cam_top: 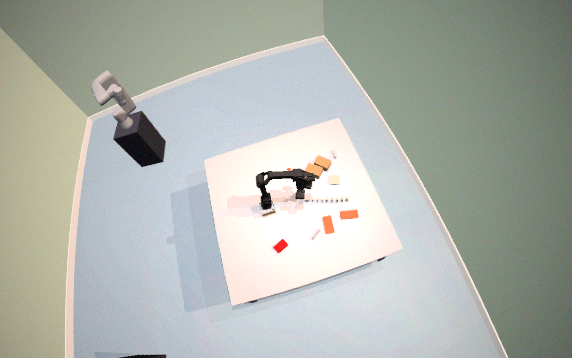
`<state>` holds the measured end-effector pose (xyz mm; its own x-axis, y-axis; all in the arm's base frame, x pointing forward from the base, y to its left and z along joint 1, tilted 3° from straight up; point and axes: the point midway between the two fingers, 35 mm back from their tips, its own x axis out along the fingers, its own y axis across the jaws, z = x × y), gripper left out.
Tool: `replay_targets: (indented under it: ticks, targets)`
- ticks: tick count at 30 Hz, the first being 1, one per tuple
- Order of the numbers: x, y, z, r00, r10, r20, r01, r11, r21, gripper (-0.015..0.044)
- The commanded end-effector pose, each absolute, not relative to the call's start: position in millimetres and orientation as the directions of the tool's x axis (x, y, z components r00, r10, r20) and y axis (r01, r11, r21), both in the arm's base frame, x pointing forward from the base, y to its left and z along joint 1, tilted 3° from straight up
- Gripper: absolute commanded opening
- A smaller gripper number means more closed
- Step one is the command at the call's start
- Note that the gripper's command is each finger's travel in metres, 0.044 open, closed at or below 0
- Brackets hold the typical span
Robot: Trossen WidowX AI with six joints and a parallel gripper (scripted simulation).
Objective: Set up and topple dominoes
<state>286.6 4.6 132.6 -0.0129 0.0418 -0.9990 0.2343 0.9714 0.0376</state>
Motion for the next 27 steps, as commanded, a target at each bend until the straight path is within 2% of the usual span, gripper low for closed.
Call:
replay_targets:
  ticks: [1, 27]
  targets:
    - [285.5, 3.7, 123.5, -0.023, 0.042, -0.999, 0.222, 0.974, 0.035, 0.0107]
    - [282.0, 9.2, 2.4, -0.018, 0.042, -0.999, 0.219, 0.975, 0.037, 0.0107]
